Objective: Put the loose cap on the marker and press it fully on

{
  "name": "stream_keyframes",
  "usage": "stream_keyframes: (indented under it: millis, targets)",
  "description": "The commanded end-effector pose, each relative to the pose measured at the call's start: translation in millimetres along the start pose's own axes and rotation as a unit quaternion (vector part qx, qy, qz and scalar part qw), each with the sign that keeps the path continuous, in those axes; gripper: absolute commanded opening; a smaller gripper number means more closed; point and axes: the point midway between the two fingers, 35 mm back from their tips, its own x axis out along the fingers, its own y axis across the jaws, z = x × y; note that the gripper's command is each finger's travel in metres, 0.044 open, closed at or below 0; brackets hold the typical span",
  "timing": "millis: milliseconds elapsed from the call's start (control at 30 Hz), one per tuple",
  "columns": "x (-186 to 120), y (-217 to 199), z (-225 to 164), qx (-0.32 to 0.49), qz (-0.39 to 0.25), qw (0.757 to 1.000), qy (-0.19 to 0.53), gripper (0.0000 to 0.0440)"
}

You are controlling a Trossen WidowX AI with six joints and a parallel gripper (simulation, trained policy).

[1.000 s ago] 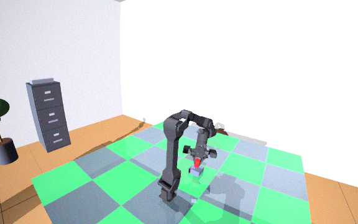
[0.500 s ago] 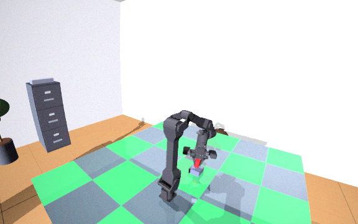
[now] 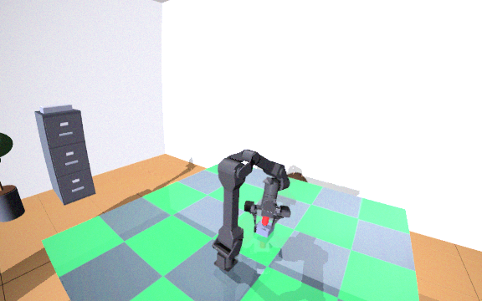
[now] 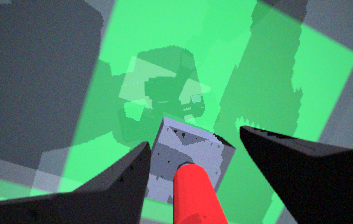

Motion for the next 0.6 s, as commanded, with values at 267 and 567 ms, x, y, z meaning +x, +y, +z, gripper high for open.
stream_keyframes:
  millis: [267,567]
  targets:
    - [-18,3,0,-0.002,0.035,0.999,0.029,0.044]
    - [-46,5,3,0.0,0.063,0.997,0.05,0.044]
